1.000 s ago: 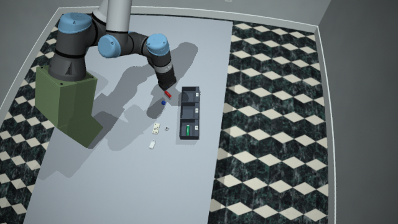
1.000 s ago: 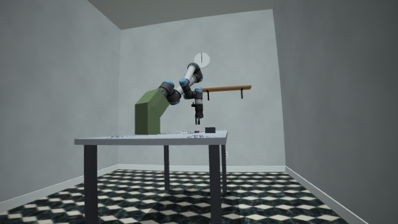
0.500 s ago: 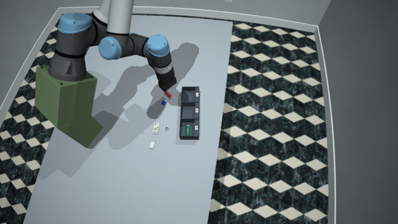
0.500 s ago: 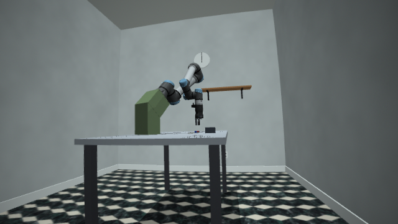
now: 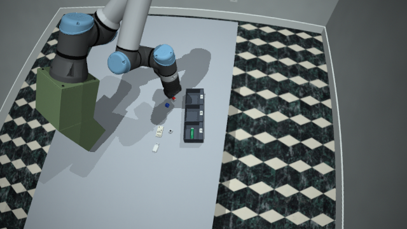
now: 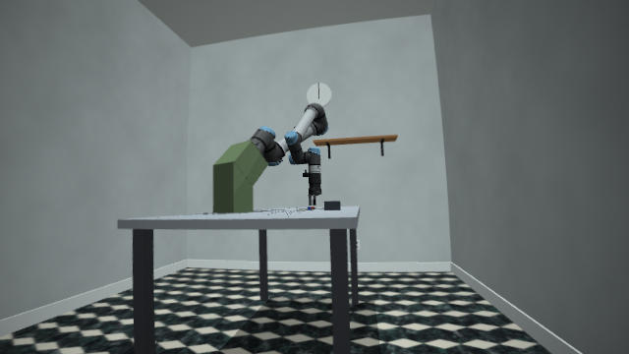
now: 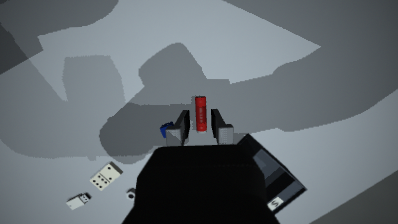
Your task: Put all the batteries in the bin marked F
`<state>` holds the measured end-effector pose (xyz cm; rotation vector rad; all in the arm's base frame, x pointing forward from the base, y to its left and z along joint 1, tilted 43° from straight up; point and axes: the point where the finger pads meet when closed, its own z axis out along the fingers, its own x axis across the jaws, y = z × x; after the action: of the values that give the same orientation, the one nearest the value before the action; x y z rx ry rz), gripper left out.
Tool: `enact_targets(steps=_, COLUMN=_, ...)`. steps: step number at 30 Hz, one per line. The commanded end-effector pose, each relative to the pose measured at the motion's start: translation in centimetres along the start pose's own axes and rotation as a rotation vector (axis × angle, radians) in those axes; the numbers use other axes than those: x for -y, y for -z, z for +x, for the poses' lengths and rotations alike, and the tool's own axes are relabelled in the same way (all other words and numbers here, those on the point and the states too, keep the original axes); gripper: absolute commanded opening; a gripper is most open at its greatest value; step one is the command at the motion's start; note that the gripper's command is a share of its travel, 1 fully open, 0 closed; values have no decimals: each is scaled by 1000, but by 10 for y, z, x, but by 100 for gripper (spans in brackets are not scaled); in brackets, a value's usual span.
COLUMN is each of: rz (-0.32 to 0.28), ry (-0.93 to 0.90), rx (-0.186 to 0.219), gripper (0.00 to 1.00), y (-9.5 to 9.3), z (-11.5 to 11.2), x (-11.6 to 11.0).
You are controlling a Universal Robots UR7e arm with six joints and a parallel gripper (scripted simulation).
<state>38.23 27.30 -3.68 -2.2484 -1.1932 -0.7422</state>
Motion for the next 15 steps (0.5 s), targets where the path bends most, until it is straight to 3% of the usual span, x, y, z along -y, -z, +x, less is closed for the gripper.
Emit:
enact_targets(steps=1, rz=-8, ry=-1, rx=-4, gripper=60, y=-11, z=1, x=-2)
enact_targets(steps=15, rz=-8, ry=-1, rx=-4, gripper=60, y=-21, z=1, x=-2)
